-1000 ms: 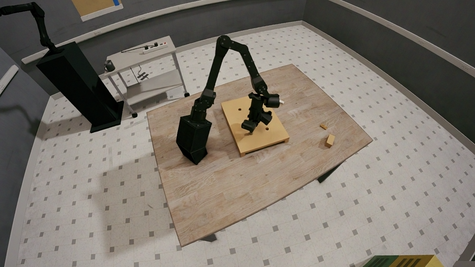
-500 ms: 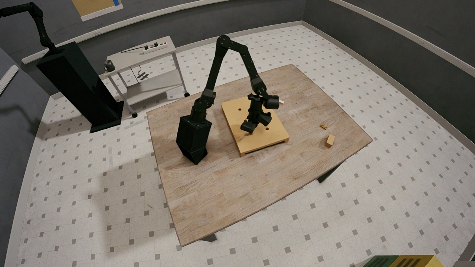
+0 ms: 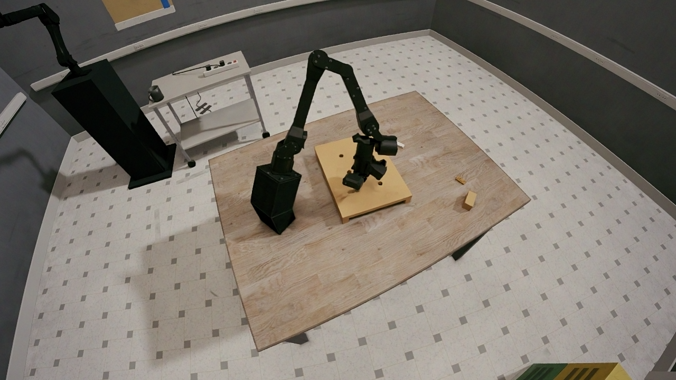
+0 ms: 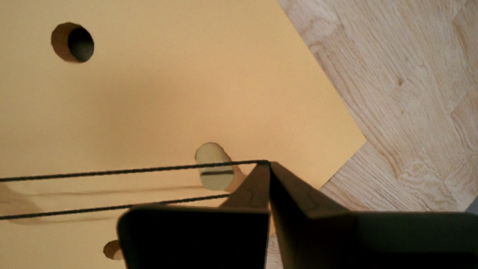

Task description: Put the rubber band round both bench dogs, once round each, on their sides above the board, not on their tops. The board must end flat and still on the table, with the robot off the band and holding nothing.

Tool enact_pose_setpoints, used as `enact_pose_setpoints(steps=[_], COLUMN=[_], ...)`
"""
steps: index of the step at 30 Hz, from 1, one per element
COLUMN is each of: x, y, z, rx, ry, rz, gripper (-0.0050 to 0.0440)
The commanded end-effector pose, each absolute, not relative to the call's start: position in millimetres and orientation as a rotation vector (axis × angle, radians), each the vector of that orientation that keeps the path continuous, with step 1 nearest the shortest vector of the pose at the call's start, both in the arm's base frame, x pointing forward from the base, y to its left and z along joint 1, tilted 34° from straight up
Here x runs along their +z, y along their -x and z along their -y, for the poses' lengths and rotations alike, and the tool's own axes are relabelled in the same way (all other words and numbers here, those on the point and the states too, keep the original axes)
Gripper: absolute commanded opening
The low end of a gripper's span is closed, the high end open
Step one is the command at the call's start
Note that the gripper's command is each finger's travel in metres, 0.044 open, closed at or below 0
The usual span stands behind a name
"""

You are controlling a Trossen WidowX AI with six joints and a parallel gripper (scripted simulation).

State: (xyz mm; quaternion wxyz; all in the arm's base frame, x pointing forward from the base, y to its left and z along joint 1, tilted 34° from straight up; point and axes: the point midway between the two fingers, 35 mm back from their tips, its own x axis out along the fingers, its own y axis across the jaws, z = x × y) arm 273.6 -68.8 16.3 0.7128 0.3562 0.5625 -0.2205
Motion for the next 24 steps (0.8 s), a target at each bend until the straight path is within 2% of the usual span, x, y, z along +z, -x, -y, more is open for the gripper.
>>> enact_pose_setpoints(steps=[1, 24], x=[11.8, -2.3], y=[-268.6, -272.7], z=[72.4, 70.6], rx=[-0.498, -0.412], ry=[-0.798, -0.868], rz=[-1.250, -1.211], gripper=[-0.0050, -0.0050])
